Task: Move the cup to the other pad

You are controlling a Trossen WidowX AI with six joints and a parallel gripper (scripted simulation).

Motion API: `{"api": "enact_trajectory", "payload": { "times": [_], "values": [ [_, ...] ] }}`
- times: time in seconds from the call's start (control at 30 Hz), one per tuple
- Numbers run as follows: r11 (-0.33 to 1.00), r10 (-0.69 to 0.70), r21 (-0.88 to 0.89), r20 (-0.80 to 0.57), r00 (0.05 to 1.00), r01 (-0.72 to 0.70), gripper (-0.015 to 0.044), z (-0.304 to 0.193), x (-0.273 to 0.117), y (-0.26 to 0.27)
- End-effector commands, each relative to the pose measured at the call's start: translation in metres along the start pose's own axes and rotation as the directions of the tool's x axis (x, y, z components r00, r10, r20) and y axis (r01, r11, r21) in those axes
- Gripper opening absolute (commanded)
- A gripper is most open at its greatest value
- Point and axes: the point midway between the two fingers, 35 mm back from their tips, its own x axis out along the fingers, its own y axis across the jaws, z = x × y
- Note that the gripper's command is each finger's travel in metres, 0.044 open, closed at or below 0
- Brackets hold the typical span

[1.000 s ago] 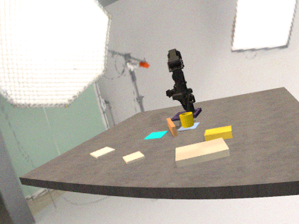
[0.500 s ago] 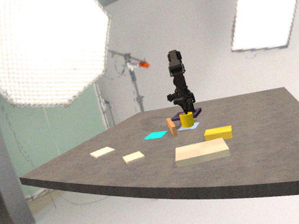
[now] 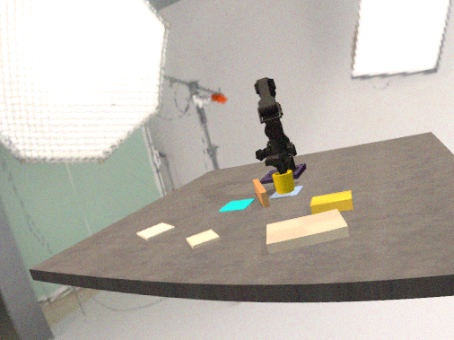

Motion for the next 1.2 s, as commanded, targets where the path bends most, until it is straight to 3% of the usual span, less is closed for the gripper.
{"api": "enact_trajectory", "payload": {
  "times": [0.0,0.17,0.97,1.17],
  "values": [
    [1.0,-0.009,-0.004,0.007,1.0,0.009,0.0167,0.001,0.006,-0.002],
    [1.0,-0.009,-0.004,0.007,1.0,0.009,0.0167,0.001,0.006,-0.002],
    [1.0,-0.005,0.0,0.001,1.0,0.005,0.0,0.0,0.004,-0.001],
    [1.0,-0.006,0.0,0.002,1.0,0.006,0.0,0.0,-0.005,0.0]
  ]
}}
